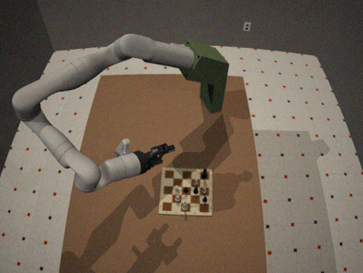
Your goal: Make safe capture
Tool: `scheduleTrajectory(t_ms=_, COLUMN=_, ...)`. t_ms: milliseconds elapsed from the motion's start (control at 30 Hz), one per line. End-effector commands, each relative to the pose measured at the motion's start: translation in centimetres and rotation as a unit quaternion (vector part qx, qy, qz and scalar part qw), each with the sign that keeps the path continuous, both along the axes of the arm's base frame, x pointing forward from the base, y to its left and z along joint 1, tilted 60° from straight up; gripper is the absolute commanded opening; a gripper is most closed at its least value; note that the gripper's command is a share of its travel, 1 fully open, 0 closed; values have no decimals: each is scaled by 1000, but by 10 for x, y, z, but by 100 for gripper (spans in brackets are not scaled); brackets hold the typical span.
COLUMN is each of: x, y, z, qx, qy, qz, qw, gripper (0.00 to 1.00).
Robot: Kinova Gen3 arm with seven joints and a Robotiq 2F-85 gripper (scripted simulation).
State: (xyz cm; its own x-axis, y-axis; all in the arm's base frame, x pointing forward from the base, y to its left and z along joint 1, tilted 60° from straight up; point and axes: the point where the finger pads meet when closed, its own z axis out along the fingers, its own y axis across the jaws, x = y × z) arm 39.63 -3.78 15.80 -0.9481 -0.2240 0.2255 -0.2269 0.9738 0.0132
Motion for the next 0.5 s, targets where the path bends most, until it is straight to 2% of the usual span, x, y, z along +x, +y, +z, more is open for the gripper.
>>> scheduleTrajectory(t_ms=0, x=9, y=7, z=7, qx=0, qy=-19, qz=-12, qw=1000, gripper=100)
scheduleTrajectory(t_ms=167, x=9, y=7, z=7, qx=0, qy=-19, qz=-12, qw=1000, gripper=100)
scheduleTrajectory(t_ms=200, x=18, y=13, z=12, qx=0, qy=-38, qz=-31, qw=999, gripper=100)
scheduleTrajectory(t_ms=467, x=18, y=13, z=12, qx=0, qy=-38, qz=-31, qw=999, gripper=100)
